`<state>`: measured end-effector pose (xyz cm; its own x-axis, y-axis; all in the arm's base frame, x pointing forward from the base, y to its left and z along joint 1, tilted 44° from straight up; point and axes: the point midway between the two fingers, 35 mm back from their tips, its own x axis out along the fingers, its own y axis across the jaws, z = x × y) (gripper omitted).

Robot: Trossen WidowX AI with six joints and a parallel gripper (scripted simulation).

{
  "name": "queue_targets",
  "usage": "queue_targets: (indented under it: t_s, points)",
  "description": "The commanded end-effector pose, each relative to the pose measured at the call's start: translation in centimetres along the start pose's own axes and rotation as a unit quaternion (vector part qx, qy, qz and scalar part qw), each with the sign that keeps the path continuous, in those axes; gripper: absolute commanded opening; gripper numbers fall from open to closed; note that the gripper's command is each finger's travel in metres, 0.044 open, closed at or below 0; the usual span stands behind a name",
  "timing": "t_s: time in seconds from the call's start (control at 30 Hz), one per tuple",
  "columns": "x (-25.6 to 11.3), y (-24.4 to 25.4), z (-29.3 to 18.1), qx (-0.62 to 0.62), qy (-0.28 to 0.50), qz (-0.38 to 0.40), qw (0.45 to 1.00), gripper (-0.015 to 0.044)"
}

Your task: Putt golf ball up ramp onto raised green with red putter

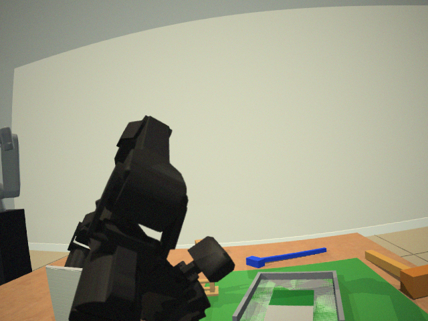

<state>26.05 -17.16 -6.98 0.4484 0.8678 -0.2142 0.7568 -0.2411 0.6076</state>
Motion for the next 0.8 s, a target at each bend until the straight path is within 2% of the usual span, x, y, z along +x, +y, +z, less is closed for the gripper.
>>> queue_targets:
  t_s: [0.0,0.2,0.5,0.67,0.77]
  points:
    - [-0.4,0.1,0.2,-0.007,-0.003,0.000,1.000,0.0000]
    - [0.4,0.7,-0.3,0.000,-0.003,-0.002,1.000,0.0000]
    - [6.6,7.4,-6.5,-0.001,-0.017,-0.004,1.000,0.0000]
    - [9.7,9.3,-10.6,-0.005,-0.001,0.002,1.000,0.0000]
    - [10.1,9.5,-11.2,-0.005,0.002,0.003,1.000,0.0000]
